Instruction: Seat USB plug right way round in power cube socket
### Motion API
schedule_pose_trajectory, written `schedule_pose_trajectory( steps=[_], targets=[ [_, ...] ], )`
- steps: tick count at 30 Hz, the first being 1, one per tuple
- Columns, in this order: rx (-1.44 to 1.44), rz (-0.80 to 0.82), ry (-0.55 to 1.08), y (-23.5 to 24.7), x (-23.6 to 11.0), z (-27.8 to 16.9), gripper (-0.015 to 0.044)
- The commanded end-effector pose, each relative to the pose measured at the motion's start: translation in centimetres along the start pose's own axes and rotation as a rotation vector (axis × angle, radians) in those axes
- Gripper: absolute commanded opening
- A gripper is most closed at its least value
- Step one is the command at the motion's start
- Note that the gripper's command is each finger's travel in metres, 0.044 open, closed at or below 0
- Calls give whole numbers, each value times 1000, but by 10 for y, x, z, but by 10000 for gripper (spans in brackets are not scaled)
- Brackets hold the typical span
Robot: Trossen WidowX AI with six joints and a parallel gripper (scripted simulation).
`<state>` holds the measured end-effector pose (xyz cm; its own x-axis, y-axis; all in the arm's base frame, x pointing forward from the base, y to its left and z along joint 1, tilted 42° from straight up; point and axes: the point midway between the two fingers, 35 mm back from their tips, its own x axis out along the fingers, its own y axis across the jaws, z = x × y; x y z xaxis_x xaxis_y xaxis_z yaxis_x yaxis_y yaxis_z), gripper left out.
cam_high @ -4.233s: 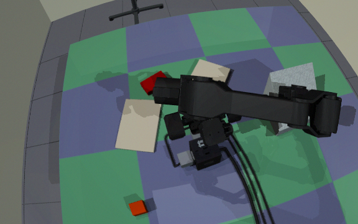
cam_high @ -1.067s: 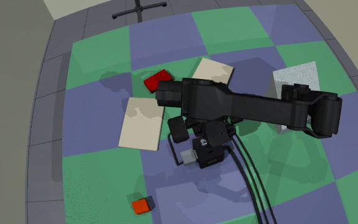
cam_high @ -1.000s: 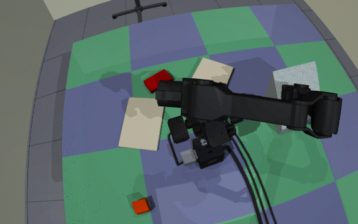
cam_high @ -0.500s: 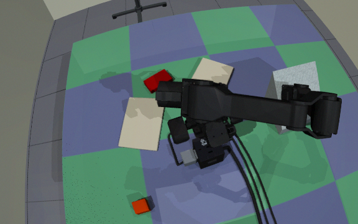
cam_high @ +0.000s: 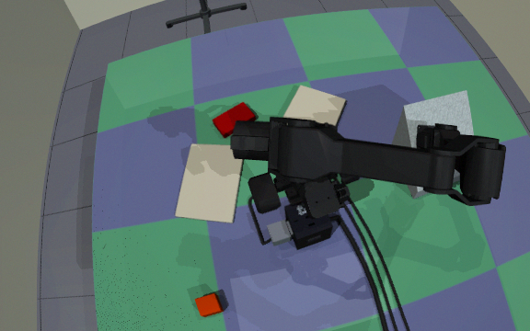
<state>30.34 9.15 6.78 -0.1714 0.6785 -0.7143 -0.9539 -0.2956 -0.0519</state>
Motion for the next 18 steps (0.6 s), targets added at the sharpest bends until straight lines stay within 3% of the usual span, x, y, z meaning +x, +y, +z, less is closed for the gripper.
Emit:
schedule_pose_trajectory(
  steps=[1,18],
  targets=[
    [1,-1,-3,0,1,0,0],
    [1,-1,-3,0,3,0,0]
  ],
)
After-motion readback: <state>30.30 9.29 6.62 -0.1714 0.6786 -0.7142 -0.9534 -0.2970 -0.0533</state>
